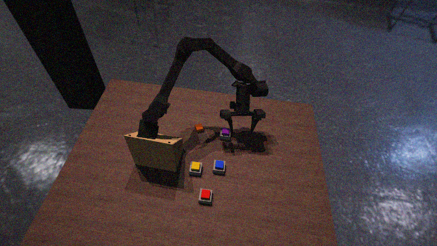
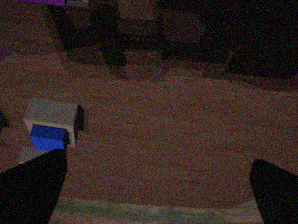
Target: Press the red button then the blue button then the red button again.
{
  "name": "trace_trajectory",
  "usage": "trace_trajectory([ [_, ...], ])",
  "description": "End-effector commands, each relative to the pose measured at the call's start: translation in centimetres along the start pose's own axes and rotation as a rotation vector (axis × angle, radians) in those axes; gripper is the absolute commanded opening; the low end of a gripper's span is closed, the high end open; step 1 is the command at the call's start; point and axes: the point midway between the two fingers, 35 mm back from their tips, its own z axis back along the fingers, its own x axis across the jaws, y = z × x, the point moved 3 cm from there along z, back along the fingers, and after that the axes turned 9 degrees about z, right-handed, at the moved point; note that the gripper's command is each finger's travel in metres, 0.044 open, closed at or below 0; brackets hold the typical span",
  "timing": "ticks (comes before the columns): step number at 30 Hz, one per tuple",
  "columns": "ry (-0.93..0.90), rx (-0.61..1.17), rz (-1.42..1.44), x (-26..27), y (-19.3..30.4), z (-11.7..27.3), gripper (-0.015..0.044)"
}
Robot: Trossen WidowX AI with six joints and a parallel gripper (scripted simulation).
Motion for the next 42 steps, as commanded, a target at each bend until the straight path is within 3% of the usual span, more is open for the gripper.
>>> trace_trajectory([
  [1,-0.114,-0.051,-0.271,1.7,5.8,-3.5,0.0400],
  [12,-0.347,-0.254,-1.015,10.5,17.7,-10.1,0.0400],
  [20,-0.484,-0.517,-1.641,19.7,22.6,-13.3,0.0400],
  [31,-0.489,-0.533,-1.672,20.1,22.7,-13.4,0.0400],
  [36,-0.491,-0.536,-1.672,19.6,19.2,-18.1,0.0269],
  [42,-0.491,-0.537,-1.672,19.6,18.9,-18.3,0.0111],
])
